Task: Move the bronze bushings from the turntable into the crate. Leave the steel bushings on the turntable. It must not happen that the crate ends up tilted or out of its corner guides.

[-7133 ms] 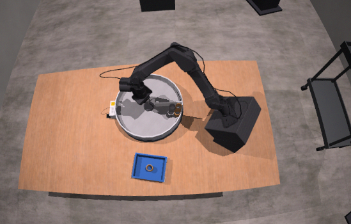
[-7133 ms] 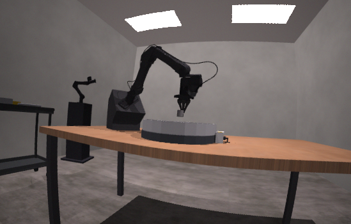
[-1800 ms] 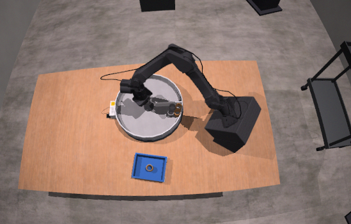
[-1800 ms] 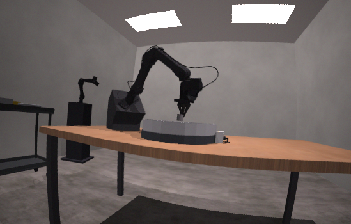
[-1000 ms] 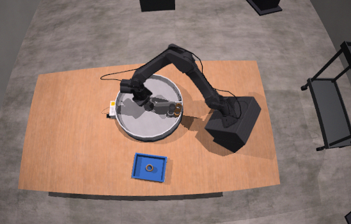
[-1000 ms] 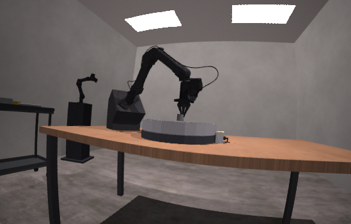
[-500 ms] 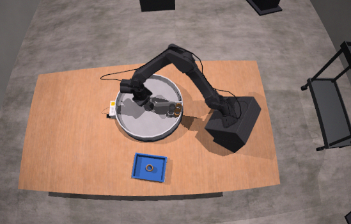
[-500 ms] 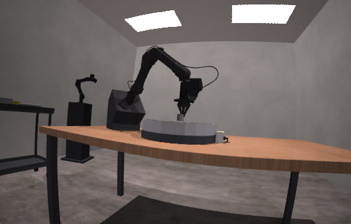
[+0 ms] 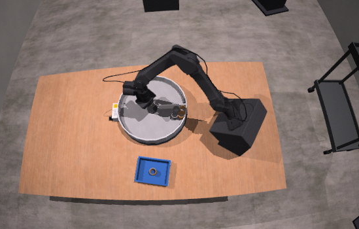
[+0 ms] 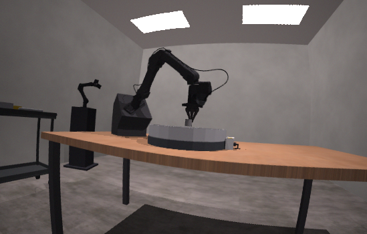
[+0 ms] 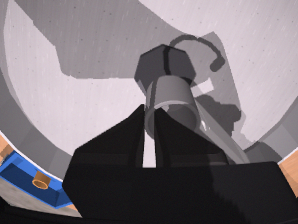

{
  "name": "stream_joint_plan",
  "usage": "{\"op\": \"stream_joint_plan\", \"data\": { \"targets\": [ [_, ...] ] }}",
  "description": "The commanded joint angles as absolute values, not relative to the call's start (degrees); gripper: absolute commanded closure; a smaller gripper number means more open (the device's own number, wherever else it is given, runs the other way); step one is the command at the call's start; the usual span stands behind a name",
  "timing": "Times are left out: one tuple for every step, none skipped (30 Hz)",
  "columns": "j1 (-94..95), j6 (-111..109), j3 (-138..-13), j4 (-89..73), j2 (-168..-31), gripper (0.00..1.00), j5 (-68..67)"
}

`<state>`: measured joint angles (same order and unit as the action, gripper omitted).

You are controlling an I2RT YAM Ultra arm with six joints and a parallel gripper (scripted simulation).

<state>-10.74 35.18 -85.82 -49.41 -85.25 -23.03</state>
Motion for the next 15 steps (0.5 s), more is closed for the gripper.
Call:
{"op": "stream_joint_plan", "data": {
  "targets": [
    [-9.5, 35.5, -85.5, -48.8, -83.1, 1.0, -23.8],
    [-9.5, 35.5, -85.5, -48.7, -83.1, 1.0, -23.8],
    [-9.5, 35.4, -85.4, -48.6, -83.1, 1.0, -23.7],
    [-9.6, 35.4, -85.2, -48.5, -83.1, 1.0, -23.7],
    [-9.6, 35.3, -84.9, -48.4, -83.2, 1.0, -23.7],
    [-9.6, 35.2, -85.2, -48.3, -83.2, 1.0, -23.7],
    [-9.7, 35.1, -85.3, -48.1, -83.2, 1.0, -23.7],
    [-9.7, 34.9, -85.2, -48.0, -83.3, 1.0, -23.5],
    [-9.8, 34.7, -85.1, -47.8, -83.4, 1.0, -23.4],
    [-9.8, 34.6, -84.6, -47.6, -83.5, 1.0, -23.2],
    [-10.2, 34.5, -84.3, -47.3, -83.6, 1.0, -22.9],
    [-10.6, 34.4, -84.3, -47.0, -84.3, 1.0, -22.7],
    [-10.6, 34.4, -84.3, -47.0, -84.3, 1.0, -22.7],
    [-10.6, 34.4, -84.3, -47.0, -84.3, 1.0, -22.7],
    [-11.1, 34.3, -86.2, -46.7, -85.0, 1.0, -22.7]
  ]
}}
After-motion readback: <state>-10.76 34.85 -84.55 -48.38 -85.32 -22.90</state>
